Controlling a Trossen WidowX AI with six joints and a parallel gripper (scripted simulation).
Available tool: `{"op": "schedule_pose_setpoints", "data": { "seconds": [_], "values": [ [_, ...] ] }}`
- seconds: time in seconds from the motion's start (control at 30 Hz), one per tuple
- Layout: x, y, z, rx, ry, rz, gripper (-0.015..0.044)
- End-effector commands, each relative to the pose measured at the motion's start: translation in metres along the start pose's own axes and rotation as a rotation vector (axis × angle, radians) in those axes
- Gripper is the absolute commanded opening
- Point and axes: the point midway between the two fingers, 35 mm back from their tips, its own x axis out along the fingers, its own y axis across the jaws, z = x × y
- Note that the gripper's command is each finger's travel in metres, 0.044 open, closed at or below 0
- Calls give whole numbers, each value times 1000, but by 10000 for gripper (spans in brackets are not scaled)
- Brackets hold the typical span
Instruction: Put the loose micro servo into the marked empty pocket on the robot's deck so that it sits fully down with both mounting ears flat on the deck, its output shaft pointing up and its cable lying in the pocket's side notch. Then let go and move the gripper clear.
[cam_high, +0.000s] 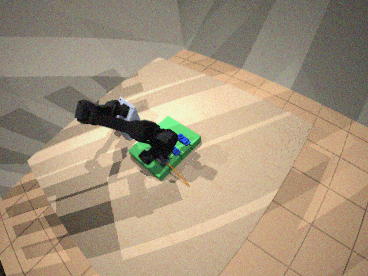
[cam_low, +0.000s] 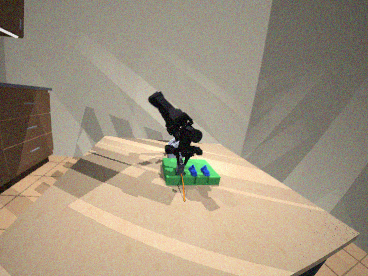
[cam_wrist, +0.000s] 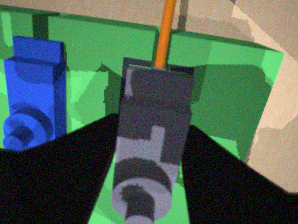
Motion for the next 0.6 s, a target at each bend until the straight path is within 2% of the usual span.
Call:
{"op": "schedule_pose_setpoints", "data": {
  "seconds": [0.0,0.57],
  "values": [
    [4,0,-2,-7,3,-4,0],
    [8,0,-2,-7,3,-4,0]
  ]
}}
